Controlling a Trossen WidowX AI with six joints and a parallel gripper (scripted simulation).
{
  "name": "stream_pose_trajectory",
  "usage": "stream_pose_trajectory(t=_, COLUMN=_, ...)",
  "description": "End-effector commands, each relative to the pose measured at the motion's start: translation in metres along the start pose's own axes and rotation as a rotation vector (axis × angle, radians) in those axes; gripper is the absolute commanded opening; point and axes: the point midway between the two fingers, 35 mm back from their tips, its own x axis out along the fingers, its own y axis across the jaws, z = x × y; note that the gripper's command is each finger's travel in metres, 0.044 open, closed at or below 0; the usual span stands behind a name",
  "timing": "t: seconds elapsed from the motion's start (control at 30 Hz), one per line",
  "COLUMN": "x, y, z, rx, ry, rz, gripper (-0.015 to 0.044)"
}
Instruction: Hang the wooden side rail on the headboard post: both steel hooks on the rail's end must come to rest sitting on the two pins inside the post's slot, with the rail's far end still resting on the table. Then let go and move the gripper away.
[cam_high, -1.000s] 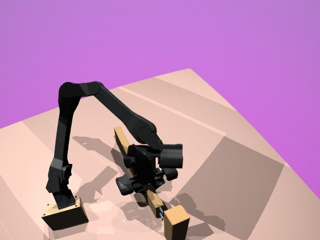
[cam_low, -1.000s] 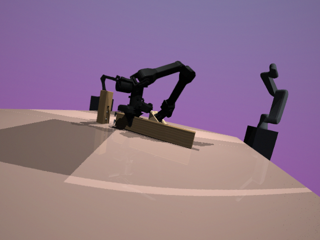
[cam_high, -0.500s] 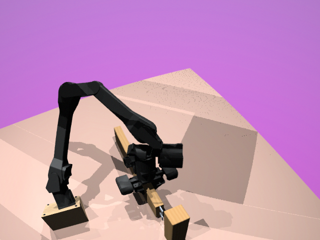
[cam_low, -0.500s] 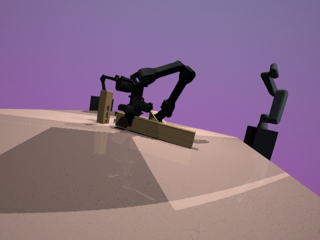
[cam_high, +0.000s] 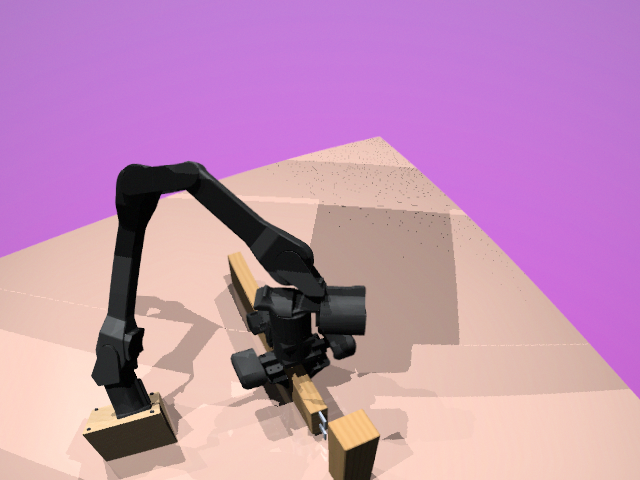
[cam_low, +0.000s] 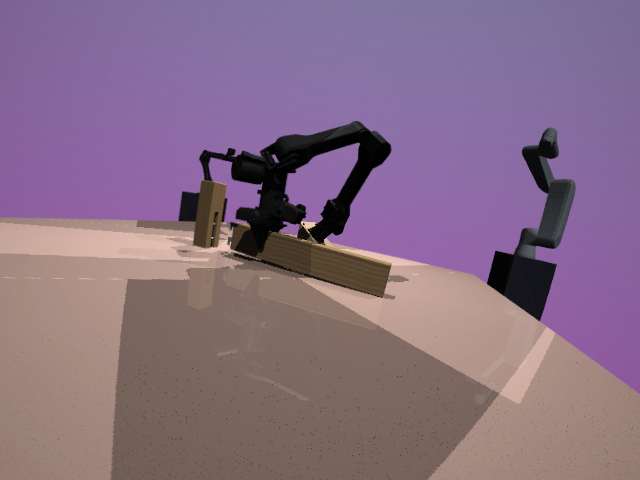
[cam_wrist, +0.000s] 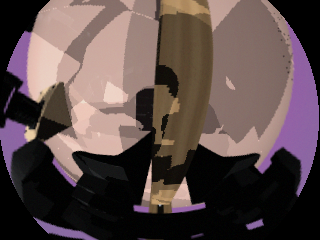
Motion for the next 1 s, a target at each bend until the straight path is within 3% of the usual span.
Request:
stream_pose_trajectory(t=0.0, x=-0.0061, y=-0.0032, z=-0.0013, rx=-0.006, ry=0.005, rz=-0.015, gripper=0.0)
stream_pose_trajectory(t=0.97, x=-0.0109, y=-0.0031, z=-0.0013, rx=-0.006, ry=0.005, rz=-0.015, gripper=0.0)
